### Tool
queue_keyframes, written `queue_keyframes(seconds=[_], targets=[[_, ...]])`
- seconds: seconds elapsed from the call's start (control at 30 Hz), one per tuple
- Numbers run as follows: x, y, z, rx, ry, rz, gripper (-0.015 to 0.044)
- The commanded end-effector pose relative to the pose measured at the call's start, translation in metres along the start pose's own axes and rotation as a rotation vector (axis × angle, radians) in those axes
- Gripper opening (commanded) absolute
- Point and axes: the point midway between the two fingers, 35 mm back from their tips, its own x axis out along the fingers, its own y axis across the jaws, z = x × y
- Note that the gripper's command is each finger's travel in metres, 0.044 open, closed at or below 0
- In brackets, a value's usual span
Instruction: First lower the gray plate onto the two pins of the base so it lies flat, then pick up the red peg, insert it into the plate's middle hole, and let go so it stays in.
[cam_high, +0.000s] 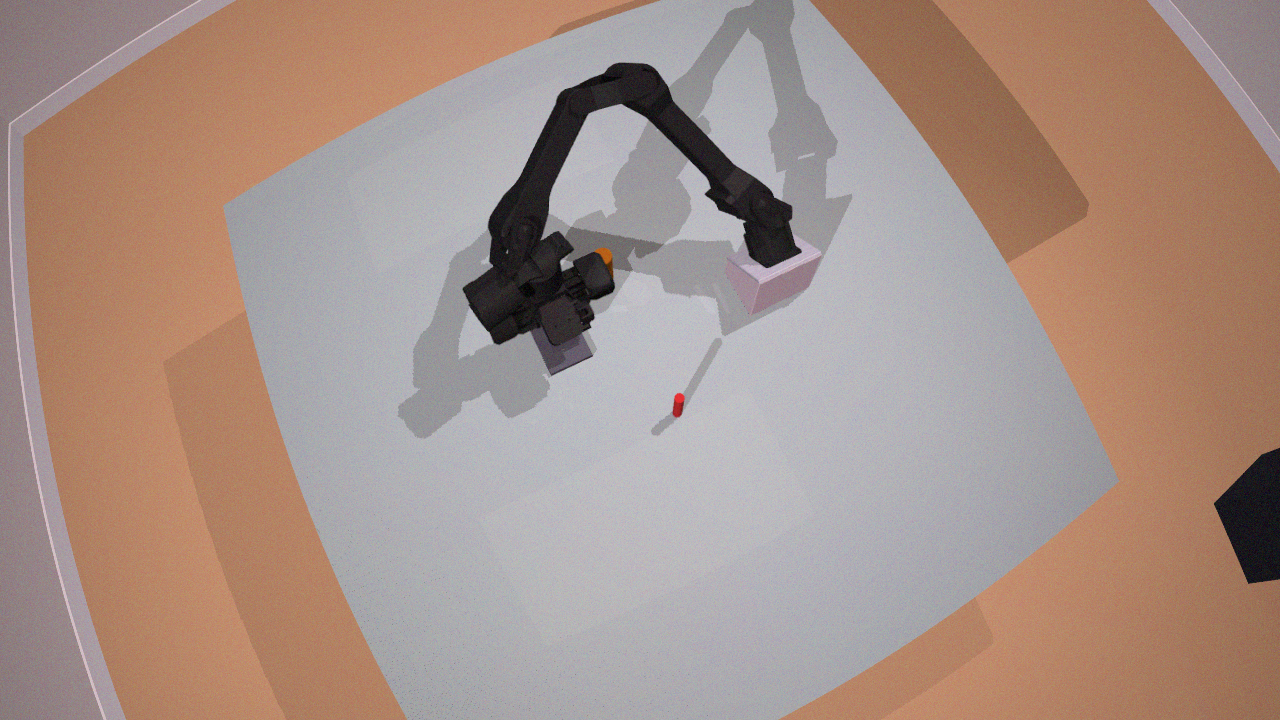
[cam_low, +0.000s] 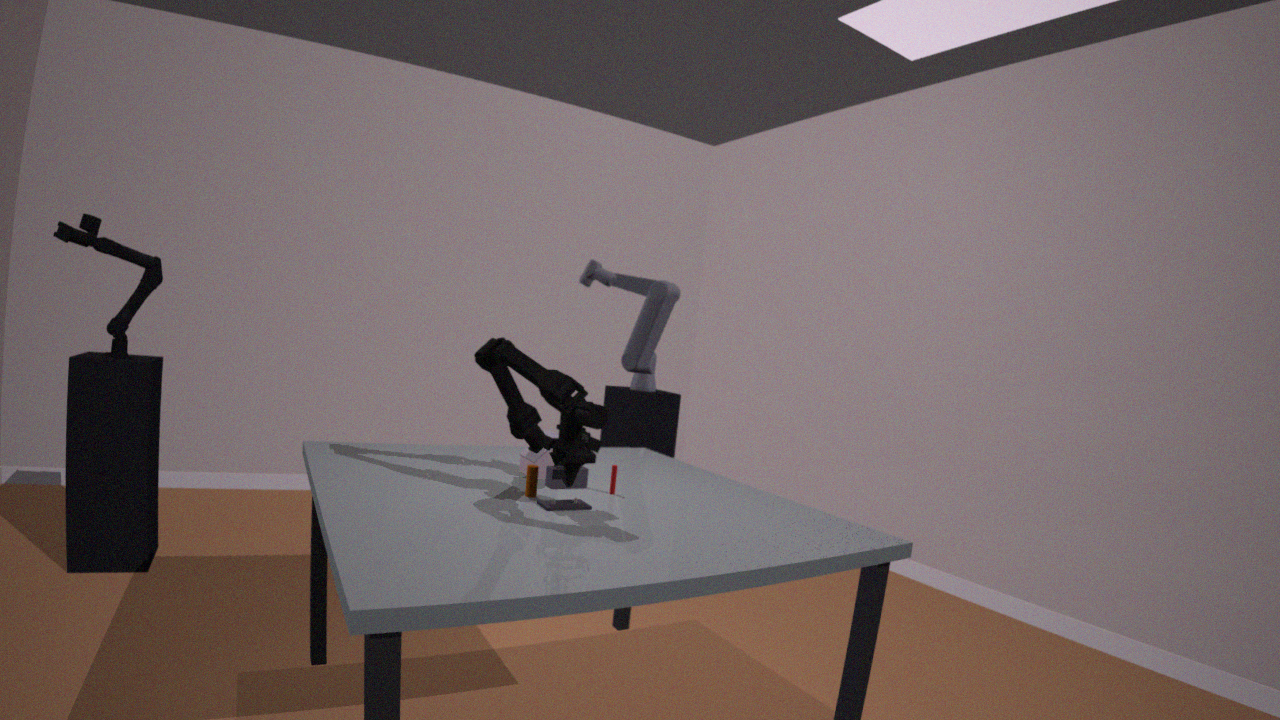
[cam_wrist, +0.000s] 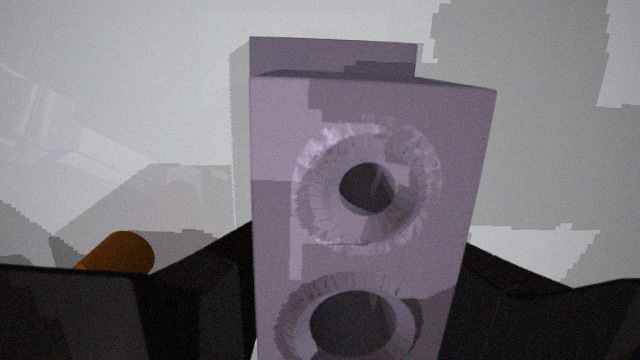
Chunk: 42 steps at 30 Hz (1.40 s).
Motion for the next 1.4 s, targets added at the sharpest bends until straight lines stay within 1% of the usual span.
queue_keyframes(seconds=[0.0,0.7,1.0,1.37], targets=[[0.006,0.000,0.000,-0.005,0.005,0.000,0.0000],[0.036,0.000,-0.001,-0.005,0.006,0.000,0.0000],[0.035,0.000,-0.001,0.001,0.002,0.003,0.0000],[0.035,0.000,-0.001,0.001,0.002,0.003,0.0289]])
